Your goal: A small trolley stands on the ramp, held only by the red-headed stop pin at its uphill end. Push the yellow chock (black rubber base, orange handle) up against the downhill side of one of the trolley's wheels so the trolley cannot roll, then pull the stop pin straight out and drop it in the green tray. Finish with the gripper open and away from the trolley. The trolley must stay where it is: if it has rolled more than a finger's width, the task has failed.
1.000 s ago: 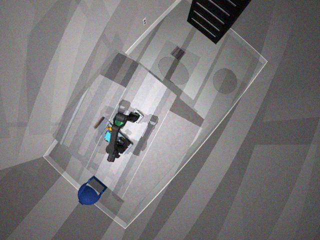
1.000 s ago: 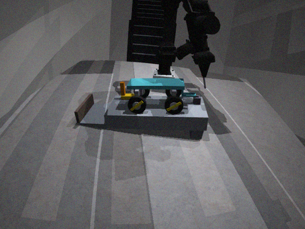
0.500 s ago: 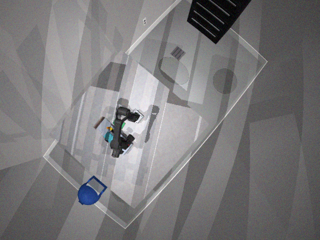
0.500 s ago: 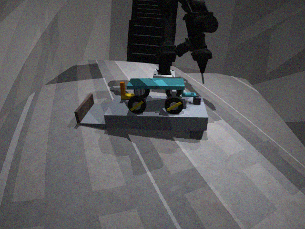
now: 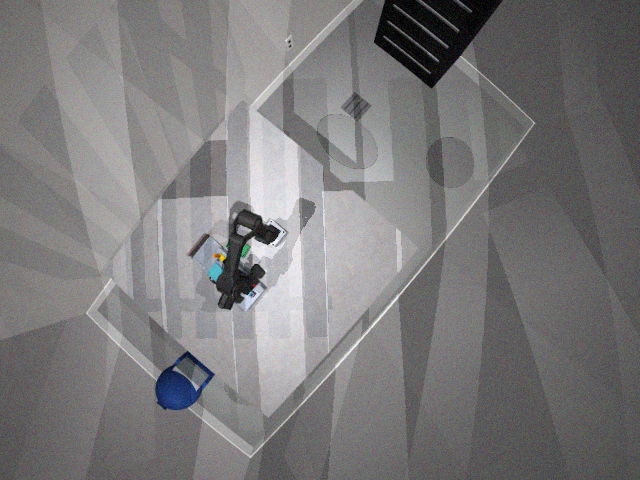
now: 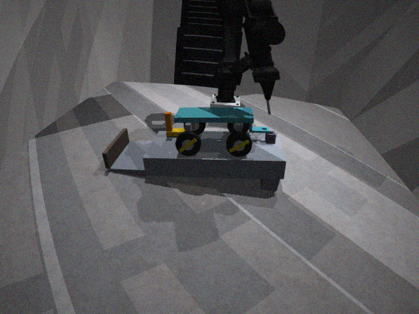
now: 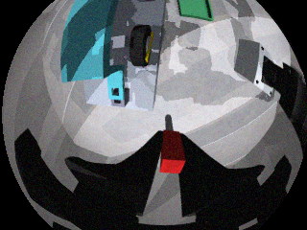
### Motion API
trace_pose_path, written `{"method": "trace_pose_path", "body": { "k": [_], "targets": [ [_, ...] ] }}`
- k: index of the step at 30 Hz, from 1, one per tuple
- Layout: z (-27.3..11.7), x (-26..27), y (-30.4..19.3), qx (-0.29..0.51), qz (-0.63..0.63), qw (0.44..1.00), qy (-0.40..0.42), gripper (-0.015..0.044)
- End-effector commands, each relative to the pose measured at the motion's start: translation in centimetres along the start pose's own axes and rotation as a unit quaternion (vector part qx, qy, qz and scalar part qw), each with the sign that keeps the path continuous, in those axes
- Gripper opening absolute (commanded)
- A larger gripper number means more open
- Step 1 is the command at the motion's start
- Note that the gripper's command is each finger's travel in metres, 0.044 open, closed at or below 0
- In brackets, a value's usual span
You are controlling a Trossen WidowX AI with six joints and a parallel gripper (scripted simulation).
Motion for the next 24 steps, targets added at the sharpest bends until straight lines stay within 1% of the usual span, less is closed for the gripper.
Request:
{"method": "trace_pose_path", "body": {
  "k": [1,24],
  "targets": [
    [-0.1,-0.1,1.4,0.001,0.0,1.0,-0.003,0.0],
    [-1.3,0.5,9.4,-0.003,0.0,1.0,-0.003,0.0]
  ]
}}
Point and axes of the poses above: the point midway between the two fingers, 35 mm back from their tips, its own z axis out along the fingers, its own x axis across the jaws, y = z × x, the point moved 2 cm from there along -z, back along the fingers, and after that the axes turned 1 degree about z, right-handed, at the moved point
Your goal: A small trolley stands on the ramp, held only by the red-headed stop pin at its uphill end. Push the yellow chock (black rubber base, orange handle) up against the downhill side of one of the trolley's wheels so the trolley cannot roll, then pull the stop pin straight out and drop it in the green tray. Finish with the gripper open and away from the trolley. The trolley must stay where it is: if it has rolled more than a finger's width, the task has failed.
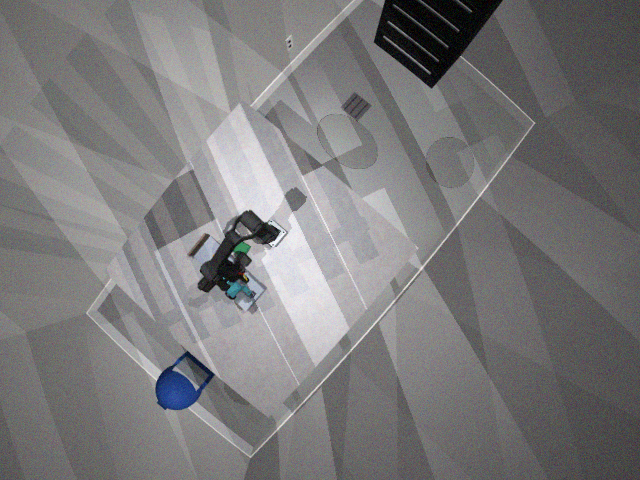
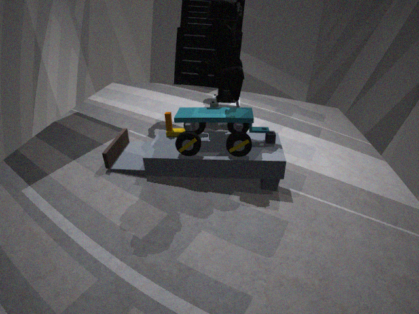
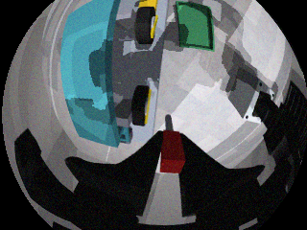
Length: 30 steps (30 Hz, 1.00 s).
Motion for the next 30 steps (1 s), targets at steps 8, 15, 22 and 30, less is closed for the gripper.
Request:
{"method": "trace_pose_path", "body": {
  "k": [8,15,22,30],
  "targets": [
    [-0.3,-0.1,3.9,0.001,0.0,1.0,-0.003,0.0],
    [-0.5,-0.3,6.3,0.0,0.0,1.0,-0.003,0.0],
    [-0.6,-0.5,9.0,-0.001,0.0,1.0,-0.004,0.0],
    [-0.9,-0.8,12.0,-0.003,0.0,1.0,-0.004,0.0]
  ]
}}
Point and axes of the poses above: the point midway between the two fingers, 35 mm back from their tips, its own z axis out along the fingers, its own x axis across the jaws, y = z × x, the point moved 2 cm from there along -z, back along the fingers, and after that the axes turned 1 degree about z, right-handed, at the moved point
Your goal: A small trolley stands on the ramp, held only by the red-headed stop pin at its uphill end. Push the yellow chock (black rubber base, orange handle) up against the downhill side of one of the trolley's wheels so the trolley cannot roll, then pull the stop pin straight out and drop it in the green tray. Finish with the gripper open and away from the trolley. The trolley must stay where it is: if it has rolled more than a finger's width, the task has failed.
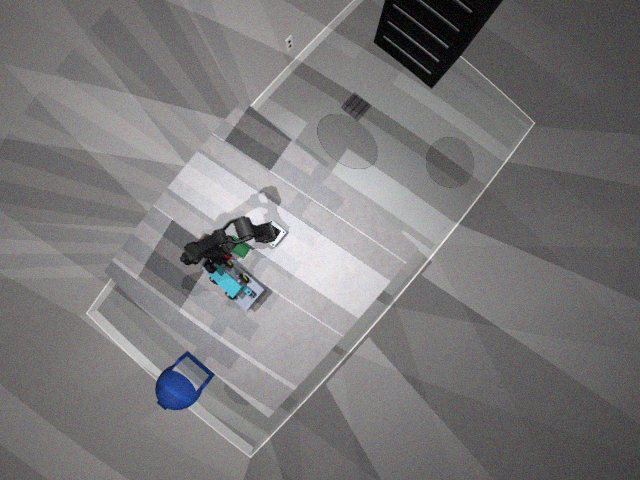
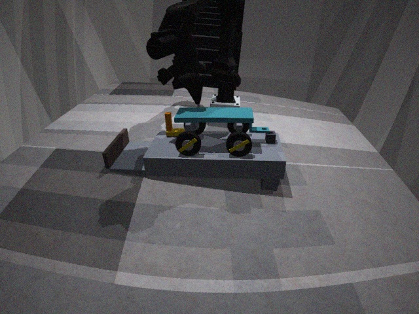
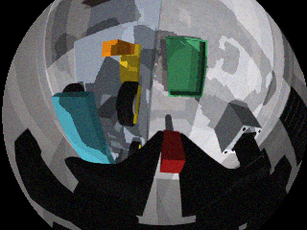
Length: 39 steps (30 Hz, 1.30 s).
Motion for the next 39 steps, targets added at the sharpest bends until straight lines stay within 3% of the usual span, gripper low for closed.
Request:
{"method": "trace_pose_path", "body": {
  "k": [1,13,26,39],
  "targets": [
    [-0.4,0.0,1.6,-0.004,-0.001,1.0,0.002,0.0],
    [-0.8,0.0,3.6,-0.009,0.018,1.0,0.003,0.0],
    [-0.7,-0.1,3.1,-0.048,0.211,0.976,0.02,0.0],
    [-0.6,-0.1,2.6,-0.082,0.394,0.915,0.042,0.0]
  ]
}}
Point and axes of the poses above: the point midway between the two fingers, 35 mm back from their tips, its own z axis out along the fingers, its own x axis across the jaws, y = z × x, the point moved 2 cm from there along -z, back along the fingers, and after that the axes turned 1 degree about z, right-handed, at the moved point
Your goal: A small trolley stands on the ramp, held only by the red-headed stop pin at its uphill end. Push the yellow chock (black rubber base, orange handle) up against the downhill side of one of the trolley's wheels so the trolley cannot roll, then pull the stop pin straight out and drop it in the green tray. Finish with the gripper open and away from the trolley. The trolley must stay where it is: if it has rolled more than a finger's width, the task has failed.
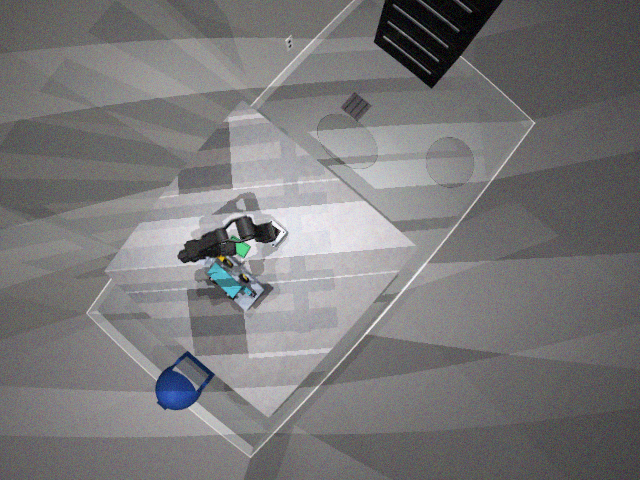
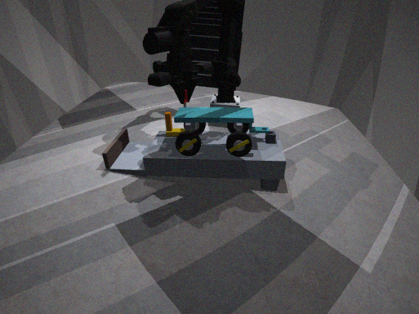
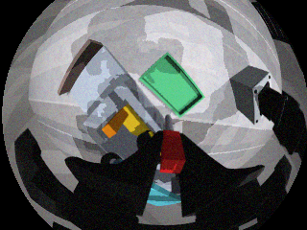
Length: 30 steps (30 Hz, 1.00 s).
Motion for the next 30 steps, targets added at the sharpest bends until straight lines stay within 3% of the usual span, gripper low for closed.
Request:
{"method": "trace_pose_path", "body": {
  "k": [1,20,30],
  "targets": [
    [0.14,-0.26,-0.08,-0.011,0.056,0.998,0.007,0.0],
    [0.09,-0.6,-0.6,-0.037,0.326,0.943,0.06,0.0],
    [0.35,-0.86,-0.31,-0.038,0.335,0.939,0.062,0.0]
  ]
}}
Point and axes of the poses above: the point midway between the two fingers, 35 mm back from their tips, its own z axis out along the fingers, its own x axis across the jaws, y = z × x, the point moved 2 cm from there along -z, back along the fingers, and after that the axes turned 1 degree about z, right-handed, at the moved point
